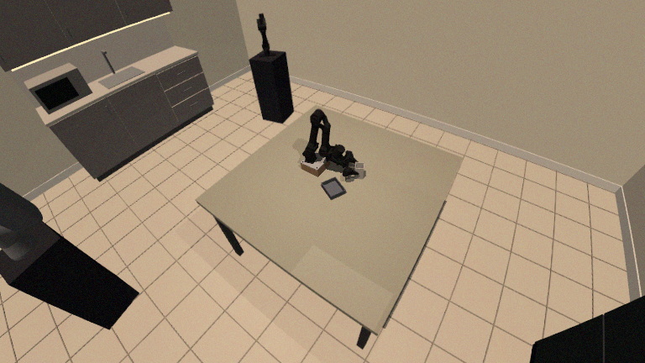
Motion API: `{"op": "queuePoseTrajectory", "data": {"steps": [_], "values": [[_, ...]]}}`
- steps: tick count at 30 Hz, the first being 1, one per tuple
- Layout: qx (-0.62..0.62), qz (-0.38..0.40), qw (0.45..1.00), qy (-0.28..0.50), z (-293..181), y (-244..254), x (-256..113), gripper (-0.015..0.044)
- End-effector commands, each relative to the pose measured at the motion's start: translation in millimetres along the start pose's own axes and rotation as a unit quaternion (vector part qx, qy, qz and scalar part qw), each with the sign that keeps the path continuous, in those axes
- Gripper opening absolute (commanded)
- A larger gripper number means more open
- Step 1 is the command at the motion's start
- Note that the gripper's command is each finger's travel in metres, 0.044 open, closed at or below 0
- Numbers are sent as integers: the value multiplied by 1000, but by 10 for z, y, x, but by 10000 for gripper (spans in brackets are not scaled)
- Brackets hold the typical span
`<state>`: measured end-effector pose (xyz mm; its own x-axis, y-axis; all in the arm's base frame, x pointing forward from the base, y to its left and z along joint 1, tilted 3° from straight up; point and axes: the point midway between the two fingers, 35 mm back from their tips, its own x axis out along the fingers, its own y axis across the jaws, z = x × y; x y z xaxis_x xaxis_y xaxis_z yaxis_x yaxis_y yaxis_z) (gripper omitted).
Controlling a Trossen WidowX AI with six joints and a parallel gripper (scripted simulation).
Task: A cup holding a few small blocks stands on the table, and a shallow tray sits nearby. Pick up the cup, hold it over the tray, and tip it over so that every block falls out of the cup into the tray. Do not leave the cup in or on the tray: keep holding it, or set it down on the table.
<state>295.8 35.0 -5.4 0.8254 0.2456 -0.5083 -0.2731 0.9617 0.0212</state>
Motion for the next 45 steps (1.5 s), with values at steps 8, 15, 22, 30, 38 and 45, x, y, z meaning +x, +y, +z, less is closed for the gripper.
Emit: {"op": "queuePoseTrajectory", "data": {"steps": [8, 15, 22, 30, 38, 45], "values": [[1, -3, 1000, -3, 38, -29, 195, 440], [1, -3, 1000, -3, 45, -34, 228, 387], [1, -3, 1000, -3, 45, -34, 228, 357], [1, -3, 1000, -3, 45, -34, 228, 337], [1, -3, 1000, -3, 45, -34, 228, 283], [1, -3, 1000, -3, 47, -34, 227, 217]]}}
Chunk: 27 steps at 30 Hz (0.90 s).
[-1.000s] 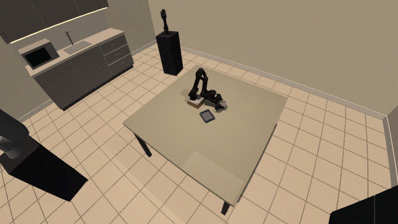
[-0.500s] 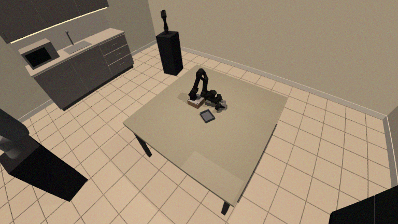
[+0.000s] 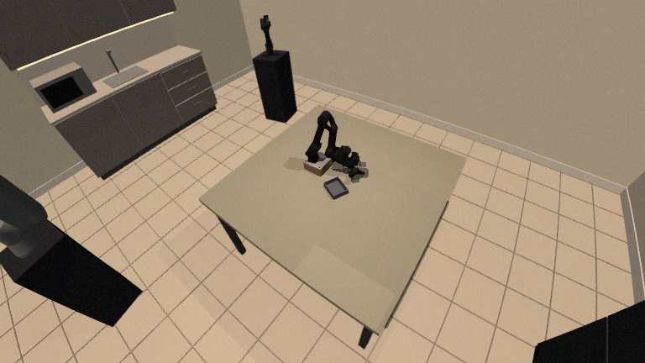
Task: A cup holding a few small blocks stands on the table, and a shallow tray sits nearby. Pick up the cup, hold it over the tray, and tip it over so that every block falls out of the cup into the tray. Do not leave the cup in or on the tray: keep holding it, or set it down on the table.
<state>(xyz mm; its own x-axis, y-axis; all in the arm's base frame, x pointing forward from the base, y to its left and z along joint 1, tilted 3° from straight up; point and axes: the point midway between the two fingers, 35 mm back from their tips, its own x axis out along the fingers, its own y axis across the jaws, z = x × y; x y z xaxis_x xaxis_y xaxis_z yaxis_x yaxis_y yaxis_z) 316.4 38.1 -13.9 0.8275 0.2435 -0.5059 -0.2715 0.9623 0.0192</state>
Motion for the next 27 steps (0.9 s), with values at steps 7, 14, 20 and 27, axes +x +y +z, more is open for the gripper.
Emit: {"op": "queuePoseTrajectory", "data": {"steps": [7, 14, 20, 27], "values": [[1, -1, 1000, -2, 98, -3, -44, 33], [1, -1, 1000, -2, 183, 1, -100, 0], [1, -1, 1000, -2, 258, 3, -145, 0], [1, -1, 1000, -2, 330, 5, -190, 0]]}}
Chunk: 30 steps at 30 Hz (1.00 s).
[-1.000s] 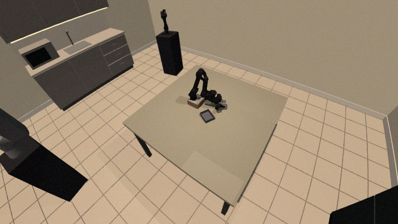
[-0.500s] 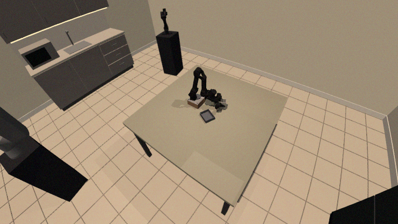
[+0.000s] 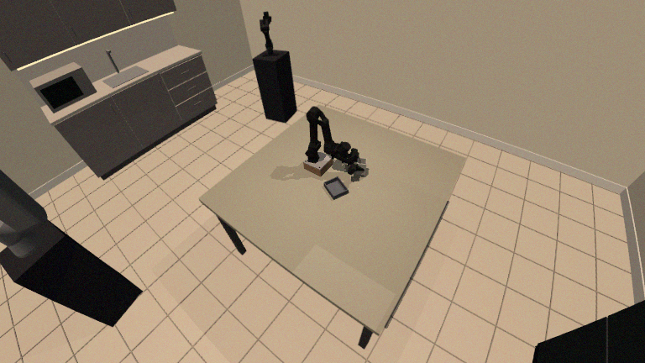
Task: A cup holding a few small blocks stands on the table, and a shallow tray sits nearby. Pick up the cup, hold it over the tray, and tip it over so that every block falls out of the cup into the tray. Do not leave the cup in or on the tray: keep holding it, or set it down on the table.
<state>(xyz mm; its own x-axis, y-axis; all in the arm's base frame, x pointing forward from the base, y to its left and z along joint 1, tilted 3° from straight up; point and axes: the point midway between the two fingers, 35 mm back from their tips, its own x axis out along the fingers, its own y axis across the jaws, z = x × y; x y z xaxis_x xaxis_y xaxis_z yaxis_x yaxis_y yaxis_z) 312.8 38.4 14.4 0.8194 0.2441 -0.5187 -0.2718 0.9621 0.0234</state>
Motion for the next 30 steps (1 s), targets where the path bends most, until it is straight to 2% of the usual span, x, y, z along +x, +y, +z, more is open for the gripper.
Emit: {"op": "queuePoseTrajectory", "data": {"steps": [1, 22, 30], "values": [[0, -3, 1000, -10, 114, -12, -26, 0], [0, -4, 1000, -10, 281, -35, -83, 0], [39, -77, 996, -10, 246, -421, -258, 0]]}}
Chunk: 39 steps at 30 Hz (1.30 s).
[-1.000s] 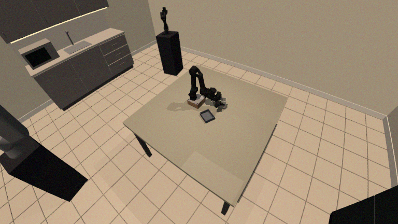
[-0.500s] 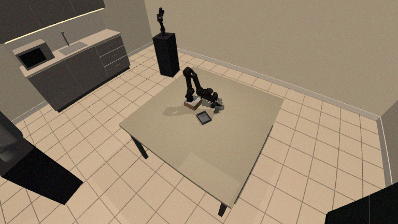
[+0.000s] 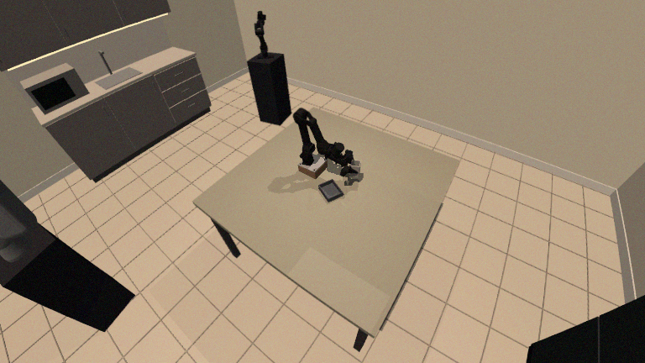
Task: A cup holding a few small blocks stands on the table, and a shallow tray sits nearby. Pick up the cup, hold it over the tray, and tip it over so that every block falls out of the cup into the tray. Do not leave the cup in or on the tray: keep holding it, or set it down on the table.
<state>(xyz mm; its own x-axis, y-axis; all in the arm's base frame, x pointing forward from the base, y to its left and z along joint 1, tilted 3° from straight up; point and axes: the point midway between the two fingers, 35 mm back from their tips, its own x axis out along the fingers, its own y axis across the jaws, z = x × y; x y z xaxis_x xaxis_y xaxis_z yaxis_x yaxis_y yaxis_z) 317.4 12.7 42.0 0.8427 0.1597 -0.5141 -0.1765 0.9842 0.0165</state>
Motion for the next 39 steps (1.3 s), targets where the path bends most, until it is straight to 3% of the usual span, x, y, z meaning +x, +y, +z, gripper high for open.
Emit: {"op": "queuePoseTrajectory", "data": {"steps": [1, 29, 39], "values": [[22, -43, 999, -6, 22, -227, -98, 0], [165, -314, 935, -5, -340, -1424, -993, 0], [213, -319, 923, -20, -356, -1447, -1012, 0]]}}
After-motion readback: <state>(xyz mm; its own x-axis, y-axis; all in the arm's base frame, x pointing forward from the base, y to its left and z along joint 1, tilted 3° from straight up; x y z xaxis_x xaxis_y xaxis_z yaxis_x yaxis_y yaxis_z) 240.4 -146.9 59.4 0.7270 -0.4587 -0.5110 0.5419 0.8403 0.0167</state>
